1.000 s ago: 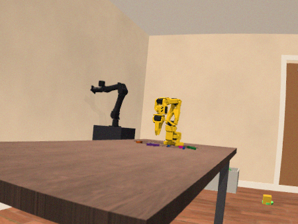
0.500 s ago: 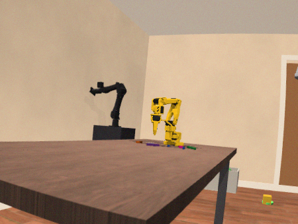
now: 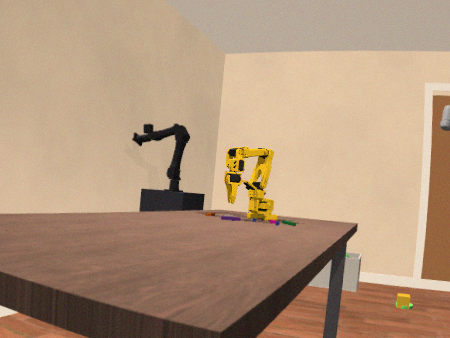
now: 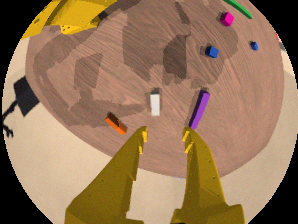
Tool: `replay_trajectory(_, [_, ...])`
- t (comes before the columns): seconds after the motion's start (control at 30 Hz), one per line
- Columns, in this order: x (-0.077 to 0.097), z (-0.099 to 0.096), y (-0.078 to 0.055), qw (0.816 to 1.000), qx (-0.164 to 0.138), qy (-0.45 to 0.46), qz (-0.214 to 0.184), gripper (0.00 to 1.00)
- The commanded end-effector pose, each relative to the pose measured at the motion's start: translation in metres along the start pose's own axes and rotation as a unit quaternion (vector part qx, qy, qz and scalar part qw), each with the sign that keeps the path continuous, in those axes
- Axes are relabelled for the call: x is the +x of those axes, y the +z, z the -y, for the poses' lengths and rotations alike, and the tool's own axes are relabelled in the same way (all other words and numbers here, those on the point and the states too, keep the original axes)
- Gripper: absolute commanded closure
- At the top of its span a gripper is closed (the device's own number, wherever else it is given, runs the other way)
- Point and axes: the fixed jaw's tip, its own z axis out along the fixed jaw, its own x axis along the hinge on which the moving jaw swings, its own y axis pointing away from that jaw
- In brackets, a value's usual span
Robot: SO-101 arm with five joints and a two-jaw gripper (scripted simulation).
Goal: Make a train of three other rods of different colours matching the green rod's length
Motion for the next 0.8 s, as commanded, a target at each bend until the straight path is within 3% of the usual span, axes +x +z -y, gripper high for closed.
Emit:
replay_trajectory(0.0, [0.0086,0.0012,-0.0086,0.999,0.015,-0.021,-0.028,0.81])
replay_trajectory(0.77, [0.0115,-0.0011,-0.0104,0.998,0.015,-0.045,-0.032,0.81])
